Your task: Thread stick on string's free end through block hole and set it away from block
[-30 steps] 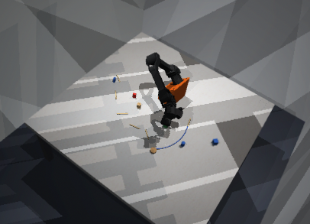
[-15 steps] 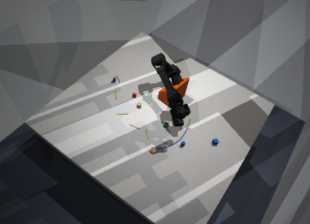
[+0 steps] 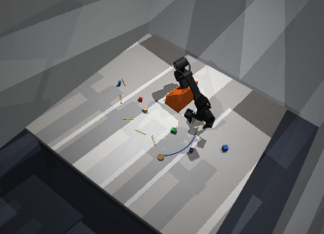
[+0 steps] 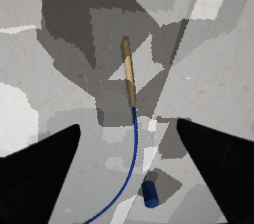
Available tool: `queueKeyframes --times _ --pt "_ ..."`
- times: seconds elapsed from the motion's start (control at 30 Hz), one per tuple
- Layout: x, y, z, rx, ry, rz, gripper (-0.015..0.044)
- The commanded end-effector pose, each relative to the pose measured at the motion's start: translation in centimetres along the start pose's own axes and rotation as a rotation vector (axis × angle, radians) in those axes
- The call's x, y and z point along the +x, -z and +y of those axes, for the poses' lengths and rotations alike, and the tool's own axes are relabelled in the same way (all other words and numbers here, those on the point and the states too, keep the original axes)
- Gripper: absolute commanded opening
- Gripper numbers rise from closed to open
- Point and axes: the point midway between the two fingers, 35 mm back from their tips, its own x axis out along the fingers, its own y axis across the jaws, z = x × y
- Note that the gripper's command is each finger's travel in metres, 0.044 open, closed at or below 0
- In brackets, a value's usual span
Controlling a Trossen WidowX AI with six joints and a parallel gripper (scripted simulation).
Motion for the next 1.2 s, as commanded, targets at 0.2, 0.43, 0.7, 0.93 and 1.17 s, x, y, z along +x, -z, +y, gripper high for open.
queueKeyframes --times 0.2,0.43,0.7,0.93,1.17 --pt "0.22 -0.52 -0.83 -0.103 0.002 -0.004 0.0414" --pt "0.22 -0.52 -0.83 -0.103 0.002 -0.004 0.0230" --pt "0.22 -0.52 -0.83 -0.103 0.002 -0.004 0.0124" --pt "0.22 -0.52 -0.83 -0.103 0.002 -0.004 0.0124" --pt "0.95 -0.45 -0.84 -0.103 0.002 -0.004 0.0124"
